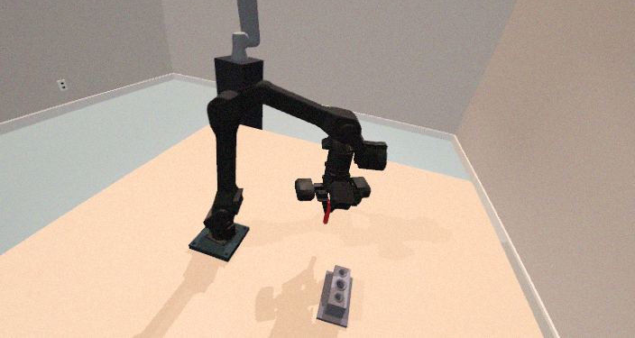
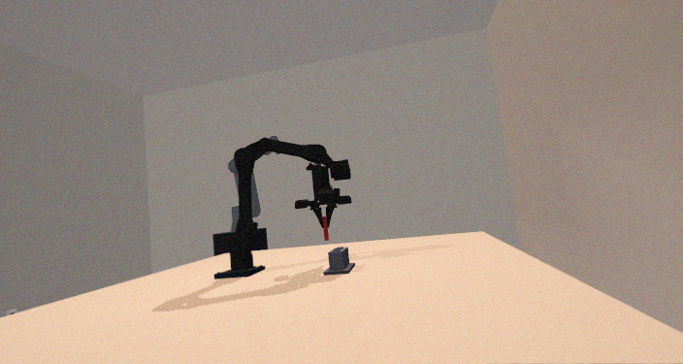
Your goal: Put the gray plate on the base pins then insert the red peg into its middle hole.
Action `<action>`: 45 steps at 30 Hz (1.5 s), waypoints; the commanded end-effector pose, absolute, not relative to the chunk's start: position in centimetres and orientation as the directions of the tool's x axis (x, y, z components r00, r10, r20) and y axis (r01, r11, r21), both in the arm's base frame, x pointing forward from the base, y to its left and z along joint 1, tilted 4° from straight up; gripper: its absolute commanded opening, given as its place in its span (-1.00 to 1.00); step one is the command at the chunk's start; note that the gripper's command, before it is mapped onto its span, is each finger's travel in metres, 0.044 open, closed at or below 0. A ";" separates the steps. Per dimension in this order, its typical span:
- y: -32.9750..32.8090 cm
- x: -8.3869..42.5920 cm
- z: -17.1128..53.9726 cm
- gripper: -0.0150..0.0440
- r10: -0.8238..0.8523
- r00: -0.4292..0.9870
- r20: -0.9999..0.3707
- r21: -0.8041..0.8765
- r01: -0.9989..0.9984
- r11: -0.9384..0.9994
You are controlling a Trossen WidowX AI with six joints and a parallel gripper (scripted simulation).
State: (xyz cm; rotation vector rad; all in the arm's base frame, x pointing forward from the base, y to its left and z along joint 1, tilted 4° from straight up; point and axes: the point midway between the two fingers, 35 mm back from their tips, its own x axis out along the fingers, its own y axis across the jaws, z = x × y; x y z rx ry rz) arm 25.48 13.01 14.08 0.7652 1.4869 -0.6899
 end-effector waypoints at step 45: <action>1.6 34.4 13.5 -0.49 0.052 -0.006 -0.999 0.027 0.790 0.612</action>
